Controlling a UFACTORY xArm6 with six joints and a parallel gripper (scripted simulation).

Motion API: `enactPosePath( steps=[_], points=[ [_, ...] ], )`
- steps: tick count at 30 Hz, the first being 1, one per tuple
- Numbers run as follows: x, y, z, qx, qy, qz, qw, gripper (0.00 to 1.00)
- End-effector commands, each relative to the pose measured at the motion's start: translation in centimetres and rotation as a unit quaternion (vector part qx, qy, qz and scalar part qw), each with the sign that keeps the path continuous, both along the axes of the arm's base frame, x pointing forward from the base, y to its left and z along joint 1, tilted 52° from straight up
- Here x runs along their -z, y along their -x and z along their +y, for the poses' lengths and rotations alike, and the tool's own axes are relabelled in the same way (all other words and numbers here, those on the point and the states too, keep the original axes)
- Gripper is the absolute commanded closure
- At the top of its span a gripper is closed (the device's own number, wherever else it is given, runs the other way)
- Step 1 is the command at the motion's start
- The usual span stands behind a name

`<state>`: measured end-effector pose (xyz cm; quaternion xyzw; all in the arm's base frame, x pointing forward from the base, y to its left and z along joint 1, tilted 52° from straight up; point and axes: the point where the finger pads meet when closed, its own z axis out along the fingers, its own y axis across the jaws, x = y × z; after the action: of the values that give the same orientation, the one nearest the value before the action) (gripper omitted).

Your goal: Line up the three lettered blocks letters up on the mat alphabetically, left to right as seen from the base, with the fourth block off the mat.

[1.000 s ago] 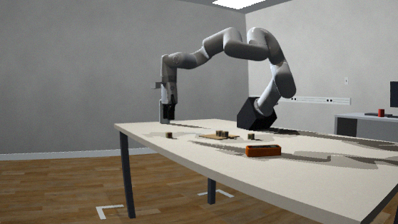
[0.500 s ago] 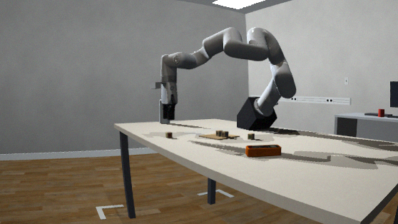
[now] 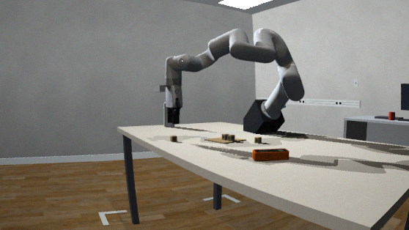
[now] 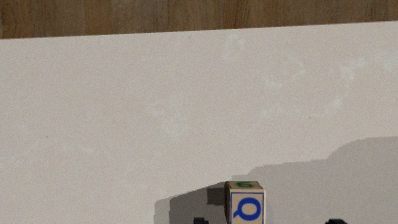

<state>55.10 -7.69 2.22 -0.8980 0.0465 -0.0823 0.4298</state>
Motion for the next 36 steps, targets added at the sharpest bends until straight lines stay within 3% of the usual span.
enactPosePath(
  steps=[1,36],
  points=[
    [0.1,-0.2,0.1,0.001,0.001,-0.002,1.0,0.36],
    [2.6,-1.0,3.2,0.001,0.001,-0.002,1.0,0.36]
  ],
)
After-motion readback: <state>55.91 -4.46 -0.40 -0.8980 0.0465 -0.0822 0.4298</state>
